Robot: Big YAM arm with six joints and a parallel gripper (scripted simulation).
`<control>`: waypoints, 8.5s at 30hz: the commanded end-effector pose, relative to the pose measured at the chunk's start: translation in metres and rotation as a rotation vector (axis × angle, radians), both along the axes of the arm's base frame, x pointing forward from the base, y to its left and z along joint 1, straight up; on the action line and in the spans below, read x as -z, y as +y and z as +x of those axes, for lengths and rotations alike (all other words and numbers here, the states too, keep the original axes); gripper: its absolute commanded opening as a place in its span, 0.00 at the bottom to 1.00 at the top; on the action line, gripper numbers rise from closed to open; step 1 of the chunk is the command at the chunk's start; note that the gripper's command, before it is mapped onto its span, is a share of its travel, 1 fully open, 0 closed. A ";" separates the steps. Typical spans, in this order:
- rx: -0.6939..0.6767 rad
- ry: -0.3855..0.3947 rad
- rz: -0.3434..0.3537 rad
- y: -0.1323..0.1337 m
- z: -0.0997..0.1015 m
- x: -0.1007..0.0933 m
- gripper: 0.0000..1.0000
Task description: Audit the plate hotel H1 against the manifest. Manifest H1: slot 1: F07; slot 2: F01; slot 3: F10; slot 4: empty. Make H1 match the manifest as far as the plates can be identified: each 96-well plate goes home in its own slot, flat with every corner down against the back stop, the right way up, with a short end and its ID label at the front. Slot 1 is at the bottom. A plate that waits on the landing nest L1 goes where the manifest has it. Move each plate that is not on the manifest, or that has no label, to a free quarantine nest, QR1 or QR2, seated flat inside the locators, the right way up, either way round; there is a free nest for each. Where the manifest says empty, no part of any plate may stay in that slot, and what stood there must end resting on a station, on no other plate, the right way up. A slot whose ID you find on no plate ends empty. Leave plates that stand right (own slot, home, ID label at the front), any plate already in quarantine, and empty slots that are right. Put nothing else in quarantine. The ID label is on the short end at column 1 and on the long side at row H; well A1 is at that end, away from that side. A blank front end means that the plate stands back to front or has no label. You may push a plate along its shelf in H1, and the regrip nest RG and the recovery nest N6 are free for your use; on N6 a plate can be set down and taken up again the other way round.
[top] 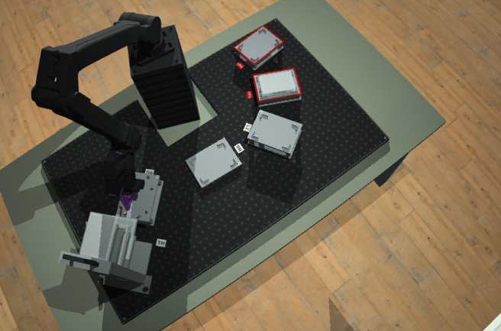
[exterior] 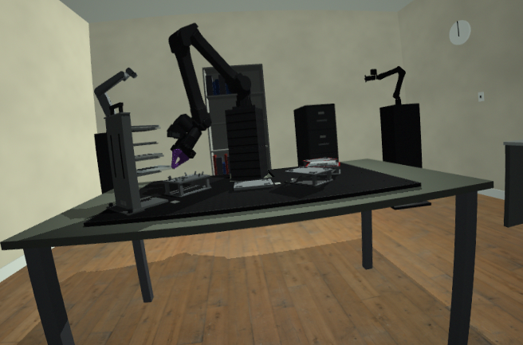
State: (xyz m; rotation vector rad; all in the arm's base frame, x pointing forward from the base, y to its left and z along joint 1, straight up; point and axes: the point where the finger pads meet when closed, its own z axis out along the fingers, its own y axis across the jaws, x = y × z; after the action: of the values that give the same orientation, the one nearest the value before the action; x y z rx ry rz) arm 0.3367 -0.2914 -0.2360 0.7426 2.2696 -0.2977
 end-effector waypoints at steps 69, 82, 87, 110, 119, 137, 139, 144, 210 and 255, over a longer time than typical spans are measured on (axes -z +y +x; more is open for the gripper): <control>0.002 -0.040 -0.024 -0.035 0.052 -0.020 0.00; 0.003 -0.041 -0.025 -0.040 0.058 -0.021 0.00; 0.003 -0.041 -0.026 -0.042 0.061 -0.021 0.00; 0.004 -0.052 -0.035 -0.048 0.069 -0.024 0.00; 0.004 -0.052 -0.035 -0.048 0.069 -0.024 0.00; 0.008 -0.053 -0.035 -0.042 0.058 -0.024 0.00; 0.009 -0.052 -0.035 -0.041 0.055 -0.024 0.00; 0.012 -0.049 -0.038 -0.039 0.045 -0.024 0.00; 0.001 -0.009 -0.014 0.024 -0.038 -0.028 1.00; 0.002 -0.016 -0.020 0.032 -0.050 -0.156 1.00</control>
State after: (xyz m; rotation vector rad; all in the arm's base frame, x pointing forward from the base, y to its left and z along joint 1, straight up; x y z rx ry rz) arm 0.2846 -0.2529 -0.0978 0.7529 2.2699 -0.2939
